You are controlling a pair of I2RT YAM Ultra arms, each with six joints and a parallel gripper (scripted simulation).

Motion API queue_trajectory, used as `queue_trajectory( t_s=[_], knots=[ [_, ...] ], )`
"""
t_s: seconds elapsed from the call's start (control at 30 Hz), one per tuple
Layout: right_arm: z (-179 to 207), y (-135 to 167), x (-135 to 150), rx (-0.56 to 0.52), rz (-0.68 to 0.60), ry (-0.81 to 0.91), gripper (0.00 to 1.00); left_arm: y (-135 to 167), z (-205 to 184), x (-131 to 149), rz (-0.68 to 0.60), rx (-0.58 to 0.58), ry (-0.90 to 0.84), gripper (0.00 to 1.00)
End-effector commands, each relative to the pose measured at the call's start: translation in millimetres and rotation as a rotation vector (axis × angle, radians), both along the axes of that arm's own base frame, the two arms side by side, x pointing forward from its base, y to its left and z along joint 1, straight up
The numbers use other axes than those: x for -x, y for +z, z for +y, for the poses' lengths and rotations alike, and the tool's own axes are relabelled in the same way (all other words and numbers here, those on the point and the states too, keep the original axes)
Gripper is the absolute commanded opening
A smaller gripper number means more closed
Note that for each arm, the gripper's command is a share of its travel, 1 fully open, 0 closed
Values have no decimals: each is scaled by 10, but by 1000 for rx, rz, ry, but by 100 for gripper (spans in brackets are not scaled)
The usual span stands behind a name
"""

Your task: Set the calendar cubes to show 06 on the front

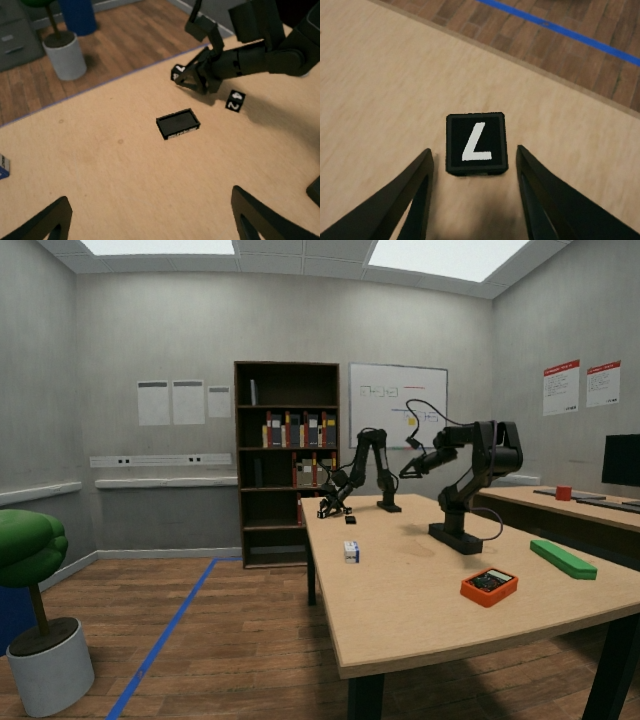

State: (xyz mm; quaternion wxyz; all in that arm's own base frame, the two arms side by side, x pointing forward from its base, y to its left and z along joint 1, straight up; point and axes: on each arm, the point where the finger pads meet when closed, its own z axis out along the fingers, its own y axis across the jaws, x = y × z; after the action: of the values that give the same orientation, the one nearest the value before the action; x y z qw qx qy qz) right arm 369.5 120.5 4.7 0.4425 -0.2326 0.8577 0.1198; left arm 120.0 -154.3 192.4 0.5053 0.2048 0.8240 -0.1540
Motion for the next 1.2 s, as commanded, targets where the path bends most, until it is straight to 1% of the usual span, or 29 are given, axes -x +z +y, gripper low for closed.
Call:
queue_trajectory(
  t_s=[0.0,0.33,0.37,0.5,0.53,0.6,0.63,0.7,0.73,0.8,0.87,0.9,0.93,1.07,1.17],
  knots=[
    [62,48,-131,-11,-28,0,55,119,13,-23,-22,18,14,100],
    [71,13,-130,-10,-17,2,55,119,13,-23,-22,18,14,100],
    [71,13,-130,-10,-17,2,47,119,13,-23,-22,18,14,100],
    [46,11,-103,-6,-15,2,47,119,13,-23,-22,18,14,100],
    [46,11,-103,-6,-15,2,42,119,13,-23,-22,18,14,100],
    [46,11,-103,-6,-15,2,42,119,13,-23,-22,18,14,100],
    [59,26,-100,-10,-21,3,38,119,13,-23,-22,18,14,100],
    [57,18,-94,-10,-17,3,38,119,13,-23,-22,18,14,100],
    [57,15,-92,-9,-16,3,34,119,13,-23,-22,18,14,100],
    [57,15,-91,-9,-16,3,34,119,13,-23,-22,18,14,100],
    [44,27,-94,-9,-23,3,31,119,13,-23,-22,18,14,100],
    [44,27,-94,-9,-23,3,30,119,13,-23,-22,18,14,100],
    [43,26,-93,-9,-23,3,25,119,13,-23,-22,18,14,100],
    [43,25,-92,-8,-22,3,25,119,13,-23,-22,18,14,100],
    [44,37,-89,-11,-28,5,23,119,13,-23,-22,18,14,100]
  ],
)
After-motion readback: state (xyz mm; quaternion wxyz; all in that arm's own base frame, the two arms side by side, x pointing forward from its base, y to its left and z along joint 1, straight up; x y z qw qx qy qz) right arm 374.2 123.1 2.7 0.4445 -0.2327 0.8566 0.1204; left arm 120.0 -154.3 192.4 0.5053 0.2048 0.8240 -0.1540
